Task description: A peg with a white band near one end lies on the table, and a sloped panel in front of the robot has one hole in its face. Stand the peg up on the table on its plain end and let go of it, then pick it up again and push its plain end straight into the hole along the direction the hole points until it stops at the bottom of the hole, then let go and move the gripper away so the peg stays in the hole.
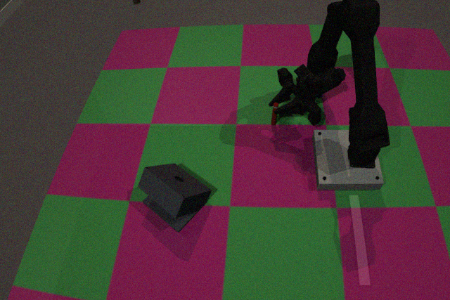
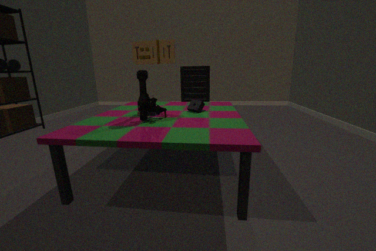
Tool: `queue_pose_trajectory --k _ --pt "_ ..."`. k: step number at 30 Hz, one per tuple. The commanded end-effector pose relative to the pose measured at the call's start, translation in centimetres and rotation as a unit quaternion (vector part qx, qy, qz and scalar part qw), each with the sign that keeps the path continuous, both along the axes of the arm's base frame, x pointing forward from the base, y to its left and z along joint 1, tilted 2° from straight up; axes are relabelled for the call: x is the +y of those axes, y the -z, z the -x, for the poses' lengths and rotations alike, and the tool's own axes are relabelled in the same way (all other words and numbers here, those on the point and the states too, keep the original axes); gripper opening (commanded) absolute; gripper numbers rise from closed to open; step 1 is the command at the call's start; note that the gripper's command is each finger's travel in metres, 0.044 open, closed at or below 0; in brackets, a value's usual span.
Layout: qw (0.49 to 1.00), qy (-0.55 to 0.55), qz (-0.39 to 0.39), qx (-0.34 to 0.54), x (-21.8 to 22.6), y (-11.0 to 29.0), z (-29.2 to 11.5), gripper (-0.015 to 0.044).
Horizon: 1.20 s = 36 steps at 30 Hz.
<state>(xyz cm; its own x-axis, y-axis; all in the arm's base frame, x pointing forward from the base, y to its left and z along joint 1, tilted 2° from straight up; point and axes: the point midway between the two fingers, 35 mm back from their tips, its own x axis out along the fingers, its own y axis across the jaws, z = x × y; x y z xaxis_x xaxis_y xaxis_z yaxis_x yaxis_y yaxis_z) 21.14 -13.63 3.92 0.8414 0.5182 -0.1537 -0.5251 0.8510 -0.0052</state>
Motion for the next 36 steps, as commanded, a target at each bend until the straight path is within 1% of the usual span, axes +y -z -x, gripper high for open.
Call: queue_pose_trajectory --k 1,23,34,35,36 --pt "1.000 0.000 0.000 0.000 0.01 -0.01 0.00 0.0130" --pt "1.000 0.000 0.000 0.000 0.01 -0.01 0.00 0.0130" --pt "1.000 0.000 0.000 0.000 0.01 -0.01 0.00 0.0419" --pt "1.000 0.000 0.000 0.000 0.01 -0.01 0.00 0.0440" --pt "1.000 0.000 0.000 0.000 0.01 -0.01 0.00 0.0440"
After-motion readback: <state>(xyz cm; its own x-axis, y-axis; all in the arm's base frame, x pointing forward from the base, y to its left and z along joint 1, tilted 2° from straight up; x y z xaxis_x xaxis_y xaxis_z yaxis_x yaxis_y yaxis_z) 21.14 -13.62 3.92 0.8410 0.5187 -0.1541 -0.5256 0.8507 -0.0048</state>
